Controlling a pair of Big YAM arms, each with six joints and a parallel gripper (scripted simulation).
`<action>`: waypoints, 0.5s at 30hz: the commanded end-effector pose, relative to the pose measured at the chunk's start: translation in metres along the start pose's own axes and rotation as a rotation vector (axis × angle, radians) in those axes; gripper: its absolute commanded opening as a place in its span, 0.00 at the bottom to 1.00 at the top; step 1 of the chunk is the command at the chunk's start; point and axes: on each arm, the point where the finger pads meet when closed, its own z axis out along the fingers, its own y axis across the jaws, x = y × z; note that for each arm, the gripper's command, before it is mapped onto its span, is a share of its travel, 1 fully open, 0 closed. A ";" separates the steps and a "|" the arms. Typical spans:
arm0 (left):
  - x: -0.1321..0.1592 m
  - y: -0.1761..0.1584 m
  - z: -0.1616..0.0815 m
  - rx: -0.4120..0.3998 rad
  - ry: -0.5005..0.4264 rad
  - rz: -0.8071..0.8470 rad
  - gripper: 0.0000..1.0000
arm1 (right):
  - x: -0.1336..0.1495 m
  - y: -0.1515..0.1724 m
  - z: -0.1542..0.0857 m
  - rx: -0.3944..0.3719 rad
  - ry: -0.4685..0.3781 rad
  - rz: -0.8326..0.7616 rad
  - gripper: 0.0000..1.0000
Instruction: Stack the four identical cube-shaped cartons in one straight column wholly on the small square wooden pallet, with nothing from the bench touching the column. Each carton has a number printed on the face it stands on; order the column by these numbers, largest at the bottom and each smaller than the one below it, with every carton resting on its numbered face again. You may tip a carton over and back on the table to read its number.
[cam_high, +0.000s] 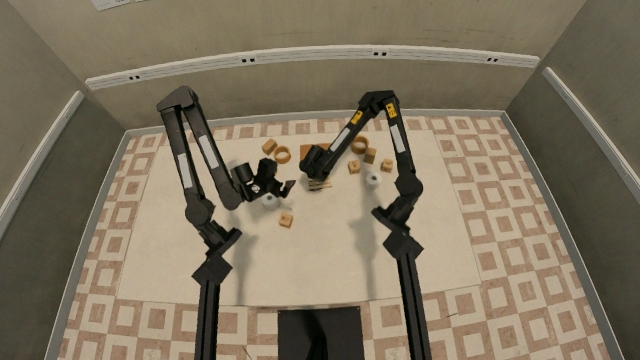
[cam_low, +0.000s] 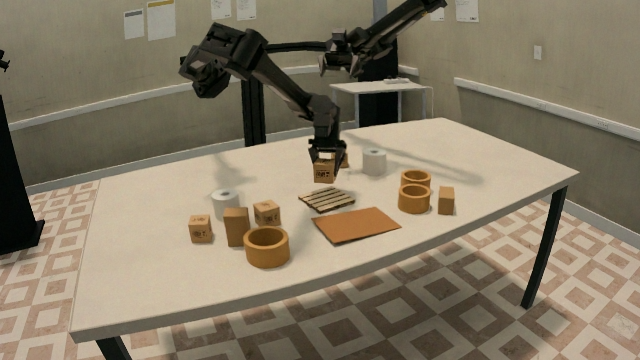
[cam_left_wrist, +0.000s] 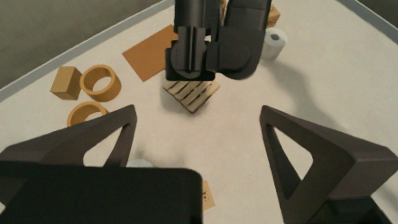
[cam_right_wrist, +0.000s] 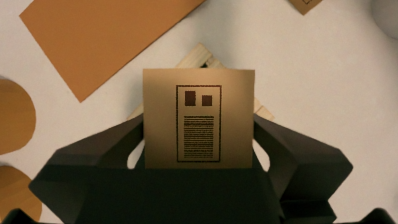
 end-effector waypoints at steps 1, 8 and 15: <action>-0.005 0.003 0.001 -0.013 -0.014 -0.022 1.00 | 0.012 -0.002 -0.015 -0.019 -0.004 -0.033 0.50; -0.005 0.003 0.001 -0.013 -0.014 -0.022 1.00 | 0.003 0.000 -0.009 -0.008 -0.010 -0.011 0.50; -0.005 0.003 0.001 -0.013 -0.014 -0.022 1.00 | 0.011 -0.007 0.004 0.008 -0.004 -0.034 0.50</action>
